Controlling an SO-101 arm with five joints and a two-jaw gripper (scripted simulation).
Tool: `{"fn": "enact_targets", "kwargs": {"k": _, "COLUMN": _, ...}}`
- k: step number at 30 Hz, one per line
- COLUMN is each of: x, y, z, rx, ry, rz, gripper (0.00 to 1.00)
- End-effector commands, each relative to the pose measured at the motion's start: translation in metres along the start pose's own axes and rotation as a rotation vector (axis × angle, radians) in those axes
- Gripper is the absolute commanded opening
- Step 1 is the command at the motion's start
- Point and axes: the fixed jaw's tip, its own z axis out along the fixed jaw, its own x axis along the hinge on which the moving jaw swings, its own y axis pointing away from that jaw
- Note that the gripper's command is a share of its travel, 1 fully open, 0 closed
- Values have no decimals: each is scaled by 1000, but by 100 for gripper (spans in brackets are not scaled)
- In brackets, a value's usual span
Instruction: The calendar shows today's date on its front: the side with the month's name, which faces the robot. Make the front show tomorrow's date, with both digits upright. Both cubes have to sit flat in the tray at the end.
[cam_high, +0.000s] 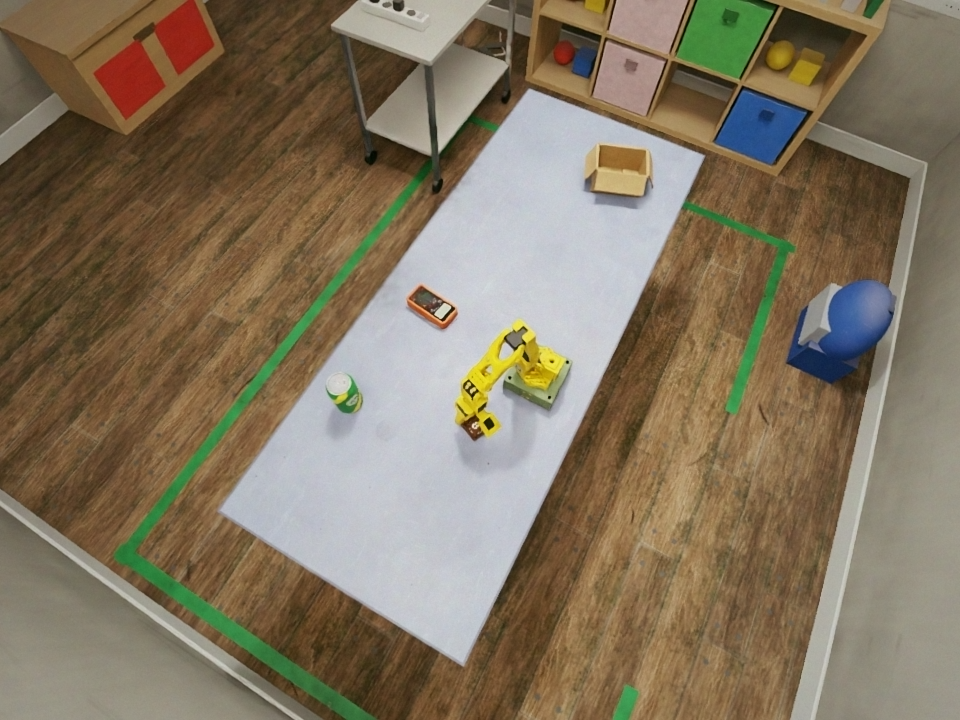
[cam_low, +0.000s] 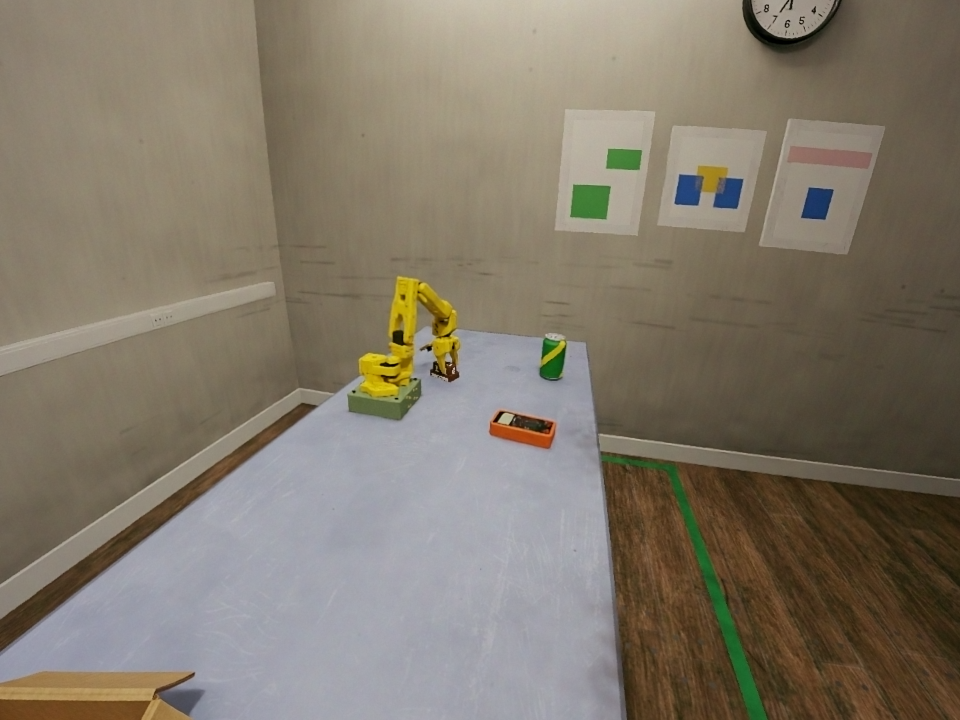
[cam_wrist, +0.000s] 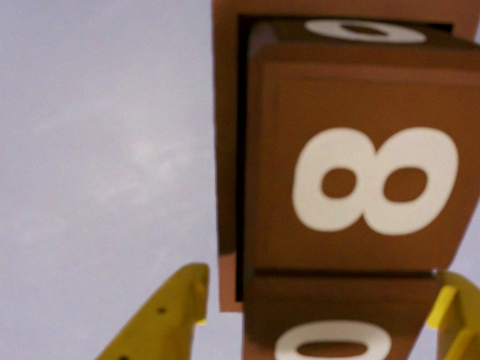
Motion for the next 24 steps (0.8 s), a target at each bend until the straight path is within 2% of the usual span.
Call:
{"fn": "enact_targets", "kwargs": {"k": 1, "x": 2, "y": -1, "z": 1, "rx": -10, "ry": -1, "rz": 19, "gripper": 27}}
{"fn": "enact_targets", "kwargs": {"k": 24, "x": 2, "y": -6, "z": 1, "rx": -10, "ry": -1, "rz": 19, "gripper": 20}}
